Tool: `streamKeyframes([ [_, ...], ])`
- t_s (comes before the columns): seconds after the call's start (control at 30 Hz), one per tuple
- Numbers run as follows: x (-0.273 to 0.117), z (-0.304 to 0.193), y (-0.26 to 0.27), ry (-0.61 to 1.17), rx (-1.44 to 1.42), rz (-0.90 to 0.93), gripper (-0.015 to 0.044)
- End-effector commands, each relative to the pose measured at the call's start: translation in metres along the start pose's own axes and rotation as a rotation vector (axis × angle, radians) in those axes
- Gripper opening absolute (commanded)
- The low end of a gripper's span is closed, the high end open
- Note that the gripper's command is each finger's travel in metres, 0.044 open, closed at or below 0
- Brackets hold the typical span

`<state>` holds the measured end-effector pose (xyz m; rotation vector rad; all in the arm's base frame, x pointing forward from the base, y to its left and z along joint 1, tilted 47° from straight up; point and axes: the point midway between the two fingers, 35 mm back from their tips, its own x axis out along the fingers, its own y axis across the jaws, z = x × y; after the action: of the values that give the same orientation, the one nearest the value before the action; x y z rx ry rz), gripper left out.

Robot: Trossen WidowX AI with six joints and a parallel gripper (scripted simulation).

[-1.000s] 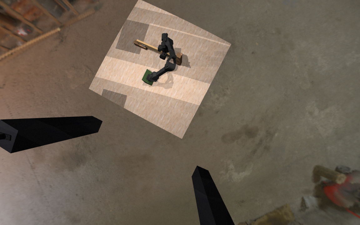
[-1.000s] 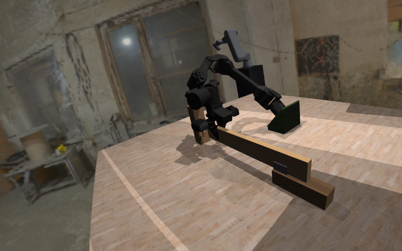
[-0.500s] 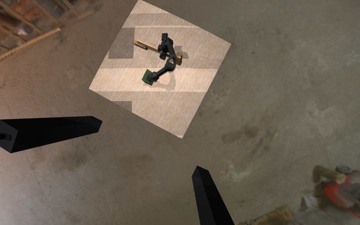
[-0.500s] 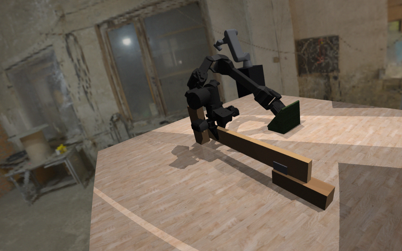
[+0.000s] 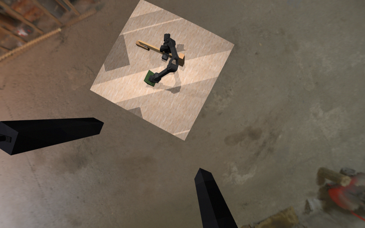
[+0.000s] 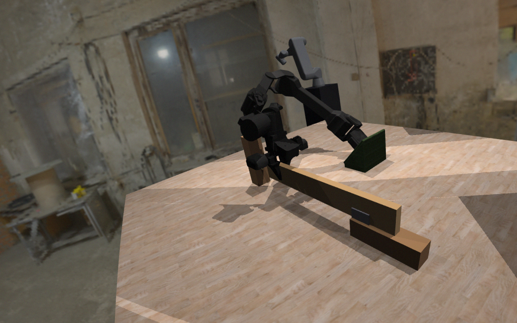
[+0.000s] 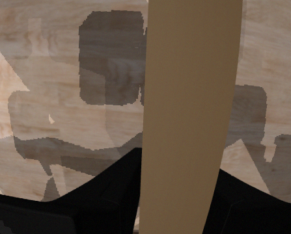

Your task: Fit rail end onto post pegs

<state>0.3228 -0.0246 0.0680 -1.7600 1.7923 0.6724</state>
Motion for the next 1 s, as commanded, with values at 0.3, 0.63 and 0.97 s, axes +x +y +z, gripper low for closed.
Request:
streamKeyframes([
  [0.3,-0.0027,0.0,0.0003,-0.004,-0.002,-0.002,0.0],
  [0.63,-0.0012,-0.0029,0.0003,-0.003,-0.002,-0.002,0.0],
  [0.97,0.0002,-0.0058,0.0003,-0.003,-0.002,-0.002,0.0],
])
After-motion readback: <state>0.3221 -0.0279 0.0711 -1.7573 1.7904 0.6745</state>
